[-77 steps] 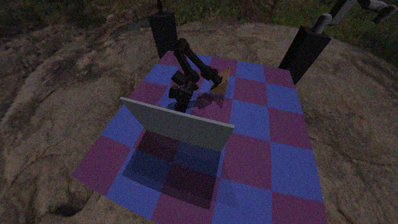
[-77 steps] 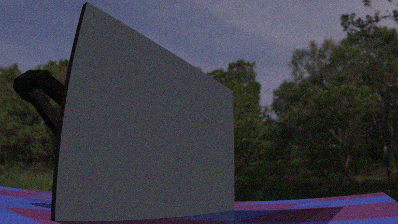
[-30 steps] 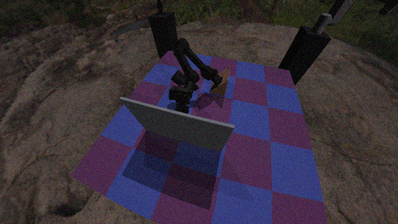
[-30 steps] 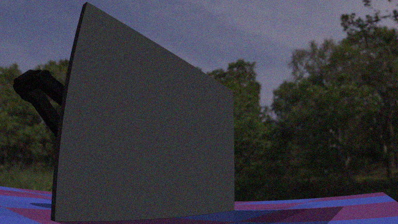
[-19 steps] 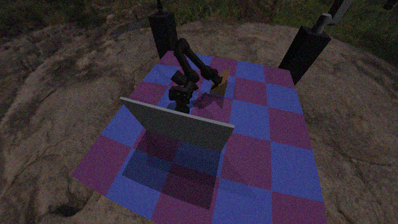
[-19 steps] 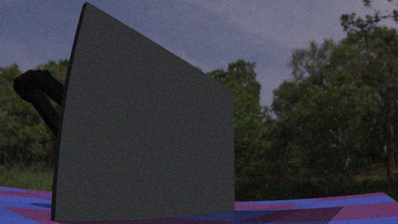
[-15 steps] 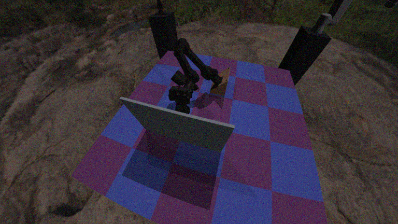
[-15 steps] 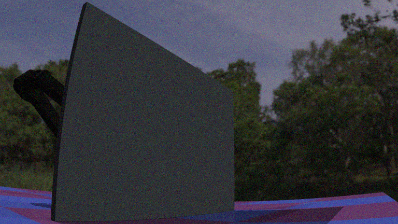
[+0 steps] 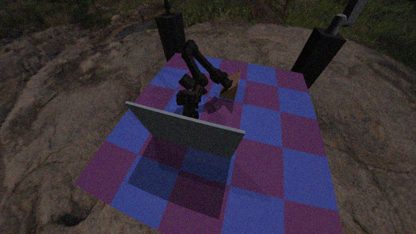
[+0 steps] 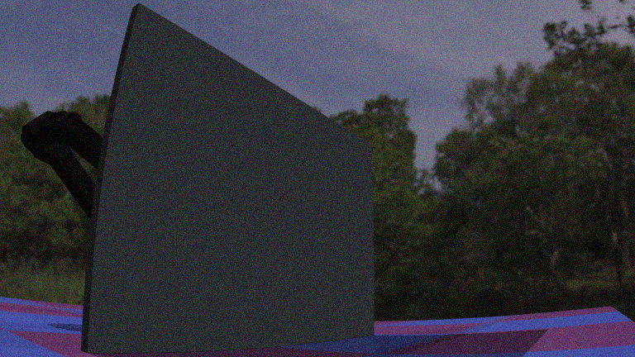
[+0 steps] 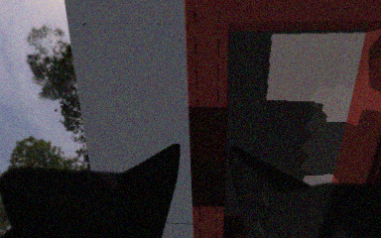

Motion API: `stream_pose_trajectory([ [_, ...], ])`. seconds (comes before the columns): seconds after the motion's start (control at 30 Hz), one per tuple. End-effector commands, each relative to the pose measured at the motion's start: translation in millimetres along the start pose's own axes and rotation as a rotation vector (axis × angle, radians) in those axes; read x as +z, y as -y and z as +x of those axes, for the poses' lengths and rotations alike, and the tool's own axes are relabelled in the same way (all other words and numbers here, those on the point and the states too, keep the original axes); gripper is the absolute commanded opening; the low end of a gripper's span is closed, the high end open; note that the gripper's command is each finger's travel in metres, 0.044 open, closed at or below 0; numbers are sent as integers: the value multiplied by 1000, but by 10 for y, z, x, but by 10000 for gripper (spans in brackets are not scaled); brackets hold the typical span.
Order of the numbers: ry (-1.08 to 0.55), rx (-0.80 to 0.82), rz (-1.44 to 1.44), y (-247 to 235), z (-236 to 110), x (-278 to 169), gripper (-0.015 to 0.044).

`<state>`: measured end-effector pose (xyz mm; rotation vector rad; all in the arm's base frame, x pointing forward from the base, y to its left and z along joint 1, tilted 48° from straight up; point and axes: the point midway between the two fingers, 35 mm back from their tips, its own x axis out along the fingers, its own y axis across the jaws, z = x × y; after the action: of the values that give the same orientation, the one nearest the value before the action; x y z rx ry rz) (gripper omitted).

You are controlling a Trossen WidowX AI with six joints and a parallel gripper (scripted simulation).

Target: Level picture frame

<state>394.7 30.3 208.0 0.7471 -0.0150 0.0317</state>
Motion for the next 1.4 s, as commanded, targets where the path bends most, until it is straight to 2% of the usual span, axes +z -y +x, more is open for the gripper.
stream_pose_trajectory([
  [0.0, 0, -1, -3, 2, 0, -1, 236],
  [0.03, 0, -1, -3, 2, 0, -1, 260],
  [0.2, 0, -1, -19, -11, -57, 11, 260],
  [0.57, -5, 1, -288, 8, -951, 6, 260],
  [0.77, -2, 8, -279, -107, -1020, -7, 260],
  [0.97, -11, 5, -293, -354, -1418, -82, 260],
  [1.2, -13, -3, -305, -378, -1891, -74, 260],
  [1.37, -13, 2, -300, -385, -1906, -70, 260],
])
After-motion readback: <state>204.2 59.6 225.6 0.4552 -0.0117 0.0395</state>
